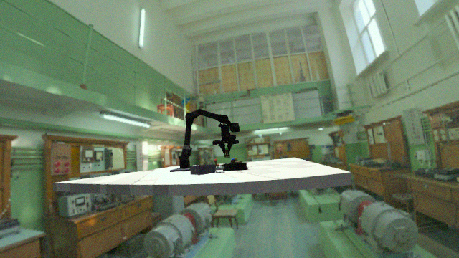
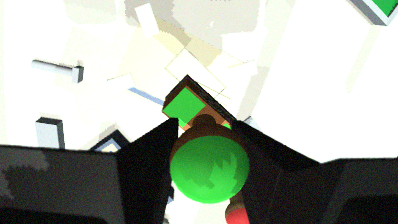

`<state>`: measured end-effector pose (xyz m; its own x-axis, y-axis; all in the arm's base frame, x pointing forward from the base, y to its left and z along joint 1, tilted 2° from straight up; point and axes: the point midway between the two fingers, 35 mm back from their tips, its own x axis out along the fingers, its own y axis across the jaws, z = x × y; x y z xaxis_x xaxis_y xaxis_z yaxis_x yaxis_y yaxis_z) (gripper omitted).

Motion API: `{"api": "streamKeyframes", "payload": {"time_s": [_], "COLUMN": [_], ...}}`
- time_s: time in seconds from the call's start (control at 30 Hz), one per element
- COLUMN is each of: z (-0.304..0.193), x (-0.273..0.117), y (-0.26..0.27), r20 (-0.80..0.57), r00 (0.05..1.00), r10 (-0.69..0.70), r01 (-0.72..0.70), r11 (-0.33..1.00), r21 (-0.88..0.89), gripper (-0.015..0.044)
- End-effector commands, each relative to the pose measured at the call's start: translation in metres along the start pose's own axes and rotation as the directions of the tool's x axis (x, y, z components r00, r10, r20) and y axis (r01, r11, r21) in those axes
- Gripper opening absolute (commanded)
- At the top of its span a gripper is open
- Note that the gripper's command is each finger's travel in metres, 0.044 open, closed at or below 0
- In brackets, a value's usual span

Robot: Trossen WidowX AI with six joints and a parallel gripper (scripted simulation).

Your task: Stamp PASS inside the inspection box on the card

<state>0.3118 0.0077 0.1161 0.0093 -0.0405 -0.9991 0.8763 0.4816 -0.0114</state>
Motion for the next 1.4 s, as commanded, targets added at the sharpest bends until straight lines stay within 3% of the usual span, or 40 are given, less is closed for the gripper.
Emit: {"api": "streamKeyframes", "payload": {"time_s": [0.0, 1.37], "z": [-0.001, 0.000], "x": [0.001, 0.028], "y": [0.002, 0.004], "r20": [0.000, 0.002], "r00": [1.000, 1.000], "r10": [0.004, 0.003], "r01": [-0.004, -0.003], "r11": [1.000, 1.000], "r21": [0.016, 0.015], "gripper": [0.0000, 0.0000]}}
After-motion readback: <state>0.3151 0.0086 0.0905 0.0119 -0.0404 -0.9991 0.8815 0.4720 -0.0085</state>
